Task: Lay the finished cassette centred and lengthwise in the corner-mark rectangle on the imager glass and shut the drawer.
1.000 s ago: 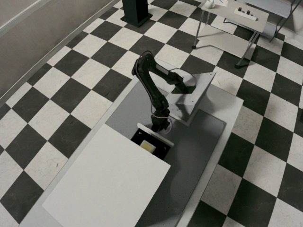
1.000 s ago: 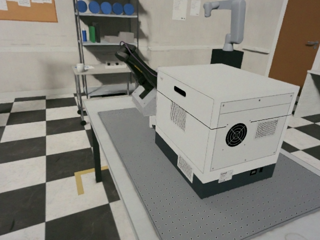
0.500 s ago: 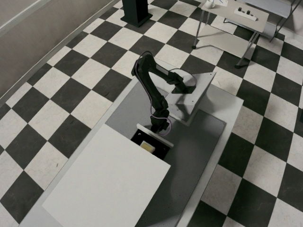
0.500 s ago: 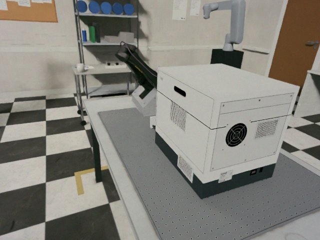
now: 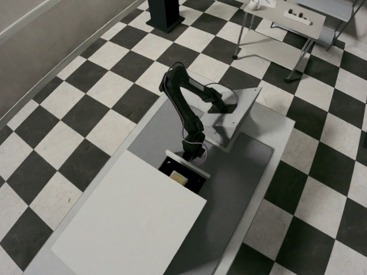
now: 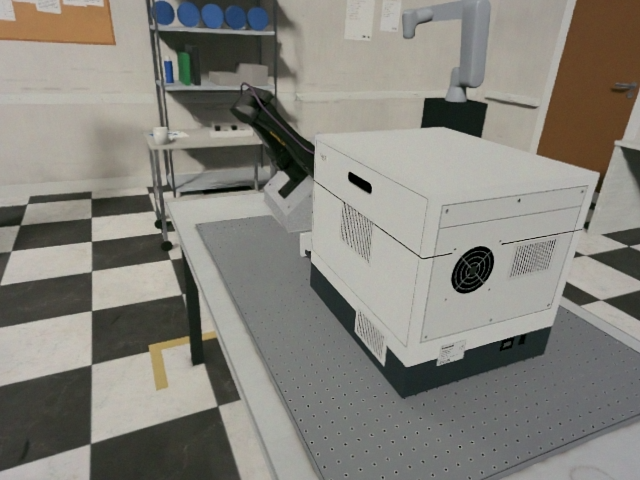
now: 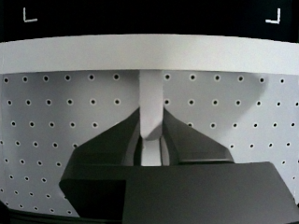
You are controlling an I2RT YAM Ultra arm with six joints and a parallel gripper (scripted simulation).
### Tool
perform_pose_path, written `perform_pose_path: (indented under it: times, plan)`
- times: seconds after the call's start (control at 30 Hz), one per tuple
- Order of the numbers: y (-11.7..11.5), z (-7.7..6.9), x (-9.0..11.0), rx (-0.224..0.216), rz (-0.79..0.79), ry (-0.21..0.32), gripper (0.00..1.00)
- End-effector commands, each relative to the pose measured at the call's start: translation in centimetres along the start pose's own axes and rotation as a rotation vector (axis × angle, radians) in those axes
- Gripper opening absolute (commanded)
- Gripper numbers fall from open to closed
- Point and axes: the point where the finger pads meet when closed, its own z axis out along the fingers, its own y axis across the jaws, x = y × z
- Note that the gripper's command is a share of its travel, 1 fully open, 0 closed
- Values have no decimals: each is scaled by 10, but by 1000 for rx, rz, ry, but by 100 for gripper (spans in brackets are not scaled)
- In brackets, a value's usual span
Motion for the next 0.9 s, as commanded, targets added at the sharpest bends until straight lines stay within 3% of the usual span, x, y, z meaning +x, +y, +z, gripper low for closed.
perform_pose_path:
  times: [0.0,0.4,0.43,0.53,0.73,0.77,0.87]
  plan:
    - [0,3,-19,-1,20,-40,0]
    - [0,3,-19,-1,20,-40,0]
    - [4,5,-1,-7,-8,-41,0]
    - [4,6,-5,-7,-8,-142,0]
    - [4,8,-10,-7,-8,-142,0]
    - [0,7,-30,0,21,-173,0]
    - [0,9,-34,0,21,-174,0]
